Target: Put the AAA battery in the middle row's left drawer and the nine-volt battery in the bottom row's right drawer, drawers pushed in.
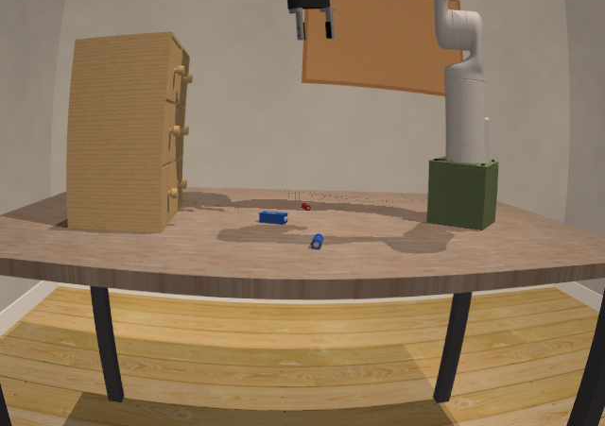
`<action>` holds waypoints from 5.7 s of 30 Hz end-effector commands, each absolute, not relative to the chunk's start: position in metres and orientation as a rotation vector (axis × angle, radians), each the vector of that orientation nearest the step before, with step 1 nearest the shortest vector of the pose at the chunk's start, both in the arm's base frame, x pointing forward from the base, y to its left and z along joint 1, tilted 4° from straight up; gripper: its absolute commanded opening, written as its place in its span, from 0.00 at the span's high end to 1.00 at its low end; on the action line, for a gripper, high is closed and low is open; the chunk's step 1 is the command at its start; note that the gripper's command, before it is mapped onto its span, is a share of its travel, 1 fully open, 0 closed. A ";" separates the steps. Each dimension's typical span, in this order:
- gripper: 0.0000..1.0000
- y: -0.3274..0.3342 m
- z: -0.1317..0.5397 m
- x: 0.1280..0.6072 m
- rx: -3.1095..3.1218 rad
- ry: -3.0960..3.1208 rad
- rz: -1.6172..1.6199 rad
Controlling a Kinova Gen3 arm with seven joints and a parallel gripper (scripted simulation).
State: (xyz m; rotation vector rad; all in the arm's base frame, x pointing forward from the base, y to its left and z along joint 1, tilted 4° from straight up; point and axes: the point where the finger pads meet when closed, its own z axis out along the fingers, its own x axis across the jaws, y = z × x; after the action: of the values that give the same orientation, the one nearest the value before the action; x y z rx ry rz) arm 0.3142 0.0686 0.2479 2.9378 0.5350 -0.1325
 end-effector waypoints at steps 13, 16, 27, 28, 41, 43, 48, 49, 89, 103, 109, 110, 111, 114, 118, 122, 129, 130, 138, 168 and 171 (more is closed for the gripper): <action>0.00 0.074 0.261 0.316 3.006 0.456 -0.085; 0.00 0.074 0.261 0.316 3.006 0.456 -0.085; 0.00 0.075 0.266 0.316 3.034 0.419 -0.066; 0.00 0.075 0.266 0.316 3.034 0.419 -0.066; 0.00 0.078 0.276 0.318 3.081 0.353 -0.030; 0.00 0.078 0.276 0.318 3.081 0.353 -0.030; 0.00 0.079 0.281 0.318 3.100 0.324 -0.015; 0.00 0.079 0.281 0.318 3.100 0.324 -0.015; 0.00 0.083 0.294 0.320 3.156 0.239 0.033; 0.00 0.083 0.297 0.320 3.165 0.225 0.041; 0.00 0.083 0.299 0.320 3.172 0.213 0.048; 0.00 0.083 0.299 0.320 3.172 0.213 0.048; 0.00 0.083 0.299 0.320 3.172 0.213 0.048; 0.00 0.083 0.299 0.320 3.172 0.213 0.048; 0.00 0.084 0.300 0.321 3.178 0.204 0.053; 0.00 0.084 0.300 0.321 3.178 0.204 0.053; 0.00 0.084 0.301 0.321 3.182 0.196 0.057; 0.00 0.084 0.302 0.321 3.186 0.191 0.060; 0.00 0.085 0.304 0.321 3.190 0.183 0.065; 0.00 0.087 0.303 0.322 3.191 0.163 0.064; 0.00 0.087 0.303 0.323 3.192 0.157 0.064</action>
State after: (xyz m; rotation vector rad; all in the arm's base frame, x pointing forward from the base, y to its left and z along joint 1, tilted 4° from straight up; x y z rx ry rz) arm 0.3222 0.0872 0.3028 3.1951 0.1586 0.0640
